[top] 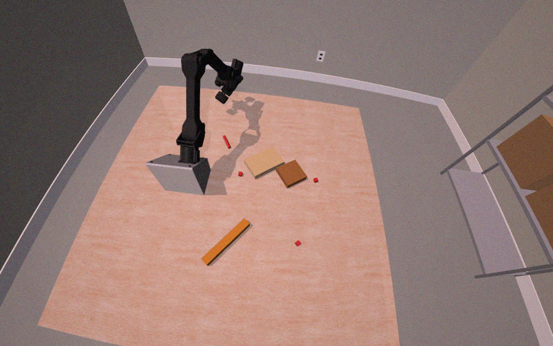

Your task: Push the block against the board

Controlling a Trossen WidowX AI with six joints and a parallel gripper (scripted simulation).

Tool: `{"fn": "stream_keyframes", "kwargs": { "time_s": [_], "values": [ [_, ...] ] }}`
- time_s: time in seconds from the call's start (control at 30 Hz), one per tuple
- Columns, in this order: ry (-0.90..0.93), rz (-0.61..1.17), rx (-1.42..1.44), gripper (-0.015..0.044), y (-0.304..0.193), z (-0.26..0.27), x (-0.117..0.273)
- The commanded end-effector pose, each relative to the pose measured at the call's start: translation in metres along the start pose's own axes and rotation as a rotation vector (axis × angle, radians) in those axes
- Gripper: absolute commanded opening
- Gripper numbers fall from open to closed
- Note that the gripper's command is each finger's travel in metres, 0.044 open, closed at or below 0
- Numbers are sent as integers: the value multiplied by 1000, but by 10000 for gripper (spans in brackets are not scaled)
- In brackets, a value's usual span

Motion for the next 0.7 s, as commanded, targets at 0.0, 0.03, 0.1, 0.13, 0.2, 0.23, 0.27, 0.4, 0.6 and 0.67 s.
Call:
{"fn": "stream_keyframes", "kwargs": {
  "time_s": [0.0, 0.03, 0.1, 0.13, 0.2, 0.23, 0.27, 0.4, 0.6, 0.67],
  "values": [
    [12, 89, -102, 0, -34, 0, 5],
    [11, 107, -120, 0, -41, 0, 7],
    [10, 142, -158, 0, -54, -1, 11],
    [9, 157, -181, 0, -59, -1, 13],
    [6, 189, -234, 0, -72, -2, 18],
    [4, 205, -260, 0, -78, -2, 21],
    [2, 220, -287, 0, -84, -3, 24],
    [-10, 282, -395, 0, -108, -3, 35],
    [-25, 368, -565, 0, -143, -1, 56],
    [-32, 395, -623, 0, -155, 0, 63]
  ]
}}
Point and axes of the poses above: the point midway between the two fingers, 35 mm back from their tips, its own x axis back along the fingers, its own z axis across the jaws, y = z × x, the point moved 8 cm from there along x, back along the fingers, and after that the axes turned 5 degrees about -x, right-handed, at the moved point
